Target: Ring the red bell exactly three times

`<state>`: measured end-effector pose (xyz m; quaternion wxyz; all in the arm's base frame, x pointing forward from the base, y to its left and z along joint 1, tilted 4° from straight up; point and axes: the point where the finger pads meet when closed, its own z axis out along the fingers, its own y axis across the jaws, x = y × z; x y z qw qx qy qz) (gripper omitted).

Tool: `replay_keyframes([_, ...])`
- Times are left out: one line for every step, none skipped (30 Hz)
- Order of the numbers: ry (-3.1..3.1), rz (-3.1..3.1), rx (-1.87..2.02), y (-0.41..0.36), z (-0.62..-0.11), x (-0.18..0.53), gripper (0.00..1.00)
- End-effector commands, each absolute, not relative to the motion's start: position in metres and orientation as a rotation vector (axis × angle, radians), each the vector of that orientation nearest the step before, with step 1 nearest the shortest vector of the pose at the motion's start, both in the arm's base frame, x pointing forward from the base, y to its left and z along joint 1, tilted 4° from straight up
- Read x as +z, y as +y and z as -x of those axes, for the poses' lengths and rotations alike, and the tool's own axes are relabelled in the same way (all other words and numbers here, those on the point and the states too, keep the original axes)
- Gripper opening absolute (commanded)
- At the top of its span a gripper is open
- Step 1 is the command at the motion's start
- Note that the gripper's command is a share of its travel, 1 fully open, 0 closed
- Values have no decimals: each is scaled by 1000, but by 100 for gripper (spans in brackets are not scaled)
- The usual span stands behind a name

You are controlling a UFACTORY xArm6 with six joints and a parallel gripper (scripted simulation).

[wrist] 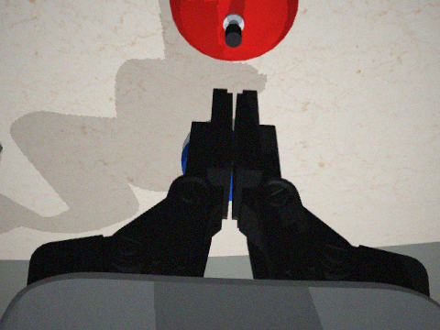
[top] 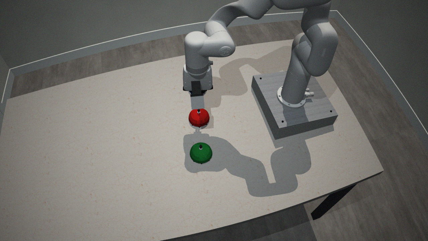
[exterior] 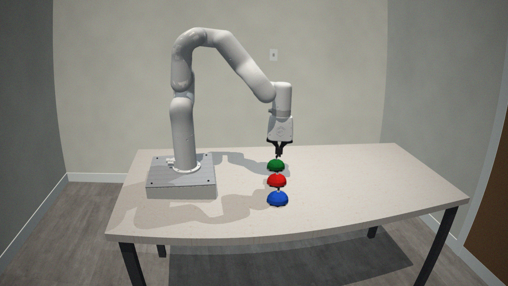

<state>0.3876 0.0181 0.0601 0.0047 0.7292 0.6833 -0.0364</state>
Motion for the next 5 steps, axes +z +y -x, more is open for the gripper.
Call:
replay_keyframes([2139,-2282,-109,18,-389,61,0])
replay_keyframes([2139,-2282,-109,18,-389,61,0])
replay_keyframes([2139,-2282,-109,18,-389,61,0])
replay_keyframes([2139,-2282,-109,18,-389,61,0])
replay_keyframes([2139,-2282,-109,18,-389,61,0])
